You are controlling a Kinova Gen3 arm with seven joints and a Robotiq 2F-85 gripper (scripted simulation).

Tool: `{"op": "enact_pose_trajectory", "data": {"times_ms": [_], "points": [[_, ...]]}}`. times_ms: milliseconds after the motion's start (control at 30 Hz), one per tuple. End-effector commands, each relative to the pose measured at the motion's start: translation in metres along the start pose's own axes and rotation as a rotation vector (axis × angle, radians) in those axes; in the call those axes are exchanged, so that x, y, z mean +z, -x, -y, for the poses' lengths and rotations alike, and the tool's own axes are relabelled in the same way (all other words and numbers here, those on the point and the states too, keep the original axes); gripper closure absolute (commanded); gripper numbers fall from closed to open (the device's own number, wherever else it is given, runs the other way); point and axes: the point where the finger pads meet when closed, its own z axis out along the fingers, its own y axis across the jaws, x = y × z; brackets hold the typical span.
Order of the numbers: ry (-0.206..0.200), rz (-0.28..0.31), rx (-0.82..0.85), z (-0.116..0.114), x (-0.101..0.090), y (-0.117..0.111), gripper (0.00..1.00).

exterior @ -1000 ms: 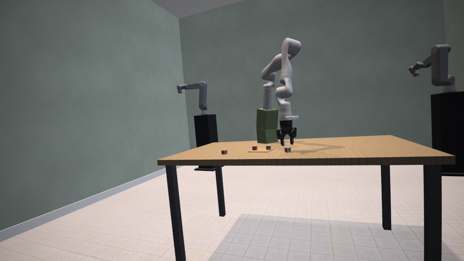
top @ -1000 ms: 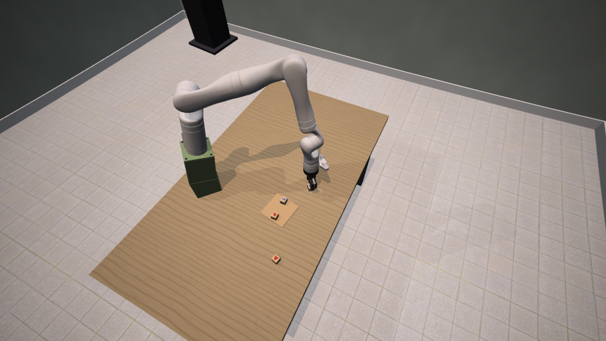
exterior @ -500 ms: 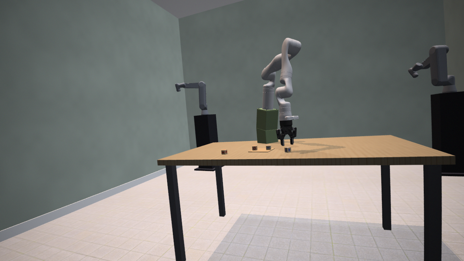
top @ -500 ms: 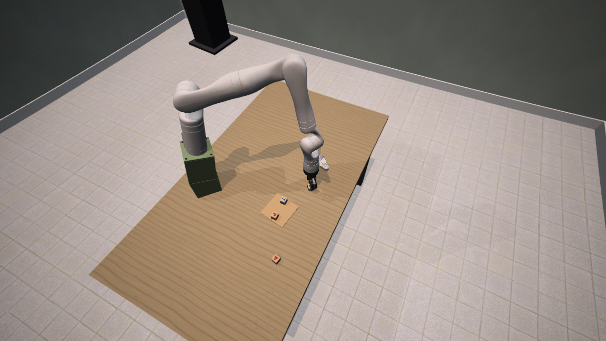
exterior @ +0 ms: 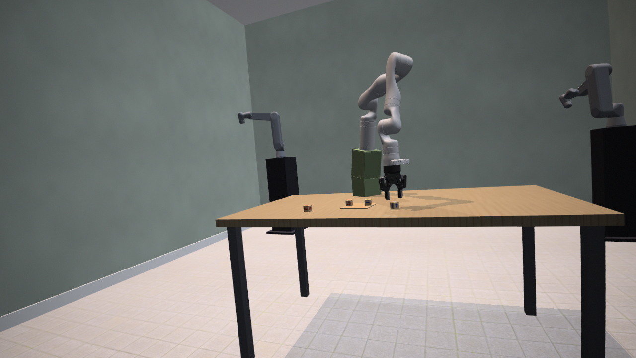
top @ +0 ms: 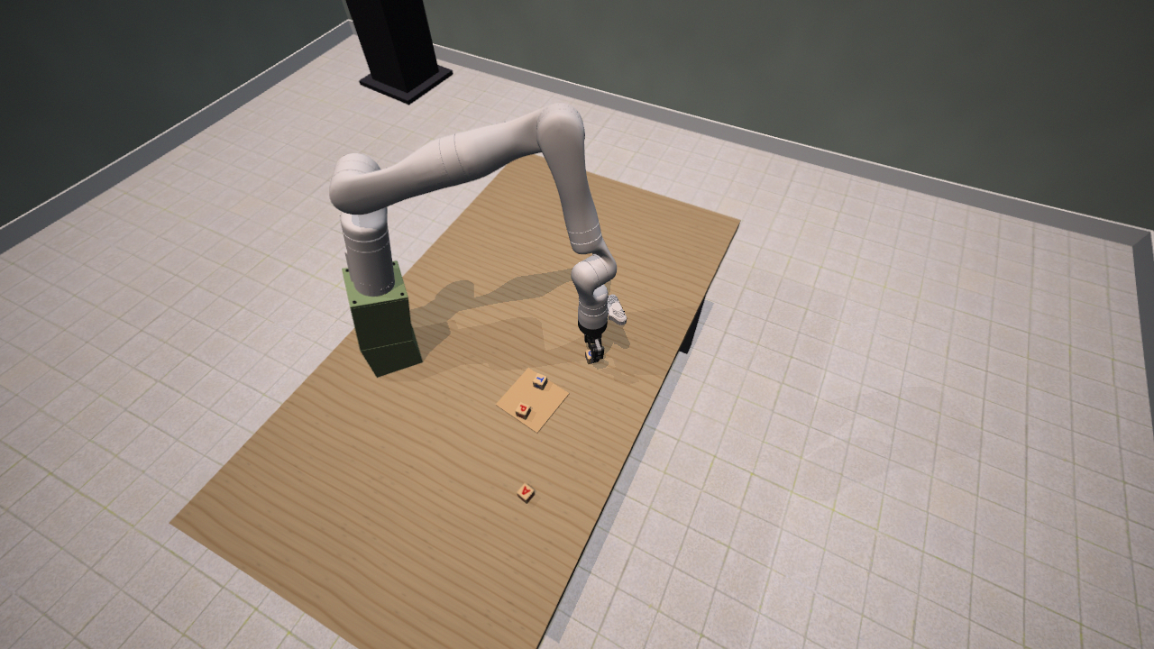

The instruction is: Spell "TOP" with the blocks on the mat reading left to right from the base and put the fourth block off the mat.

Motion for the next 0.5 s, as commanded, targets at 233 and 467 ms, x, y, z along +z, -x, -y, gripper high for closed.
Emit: {"op": "enact_pose_trajectory", "data": {"times_ms": [233, 467], "points": [[0.001, -0.002, 0.000, 0.000, 0.004, -0.001, 0.33], [0.001, -0.002, 0.000, 0.000, 0.013, -0.001, 0.33]]}}
